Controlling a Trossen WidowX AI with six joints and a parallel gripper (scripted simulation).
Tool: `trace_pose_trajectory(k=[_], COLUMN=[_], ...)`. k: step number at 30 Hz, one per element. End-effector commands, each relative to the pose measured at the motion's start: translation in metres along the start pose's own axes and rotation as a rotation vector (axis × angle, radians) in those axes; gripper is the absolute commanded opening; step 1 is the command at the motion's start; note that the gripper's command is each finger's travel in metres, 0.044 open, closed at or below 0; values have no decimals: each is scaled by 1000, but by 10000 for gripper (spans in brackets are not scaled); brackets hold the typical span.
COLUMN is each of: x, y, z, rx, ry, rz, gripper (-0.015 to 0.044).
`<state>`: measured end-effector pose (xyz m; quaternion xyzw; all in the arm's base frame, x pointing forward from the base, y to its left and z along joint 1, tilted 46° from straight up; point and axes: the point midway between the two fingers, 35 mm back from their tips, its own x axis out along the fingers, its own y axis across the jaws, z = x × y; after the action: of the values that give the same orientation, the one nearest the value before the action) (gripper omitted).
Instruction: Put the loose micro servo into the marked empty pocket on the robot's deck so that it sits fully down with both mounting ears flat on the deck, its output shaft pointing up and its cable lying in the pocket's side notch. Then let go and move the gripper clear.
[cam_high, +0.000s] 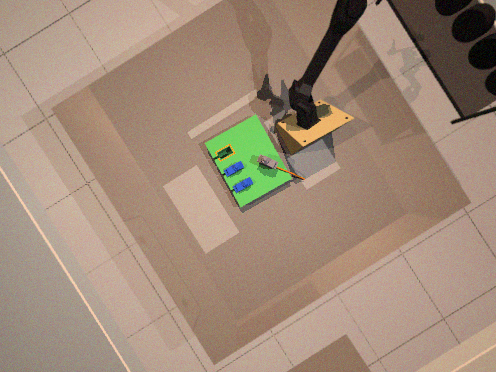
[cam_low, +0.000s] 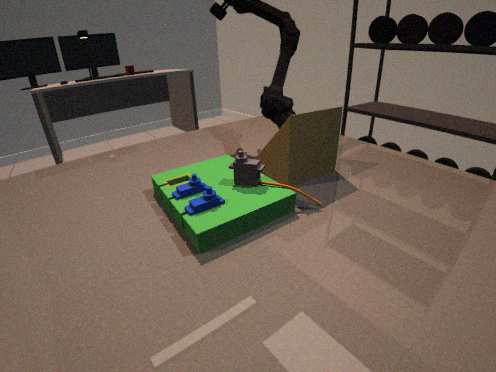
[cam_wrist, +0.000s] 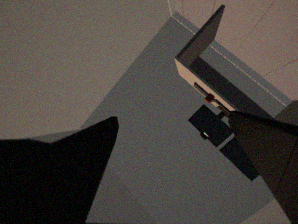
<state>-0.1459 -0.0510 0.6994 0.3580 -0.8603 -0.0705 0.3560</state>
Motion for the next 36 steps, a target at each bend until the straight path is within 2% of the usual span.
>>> trace_pose_trajectory(k=[1, 25, 36], x=[1, -5, -10], y=[-14, -80, -93], z=[-10, -51, -61], rx=[-37, -253, -272], ry=[26, 180, 234], rz=[-17, -125, -141], gripper=[440, 440, 440])
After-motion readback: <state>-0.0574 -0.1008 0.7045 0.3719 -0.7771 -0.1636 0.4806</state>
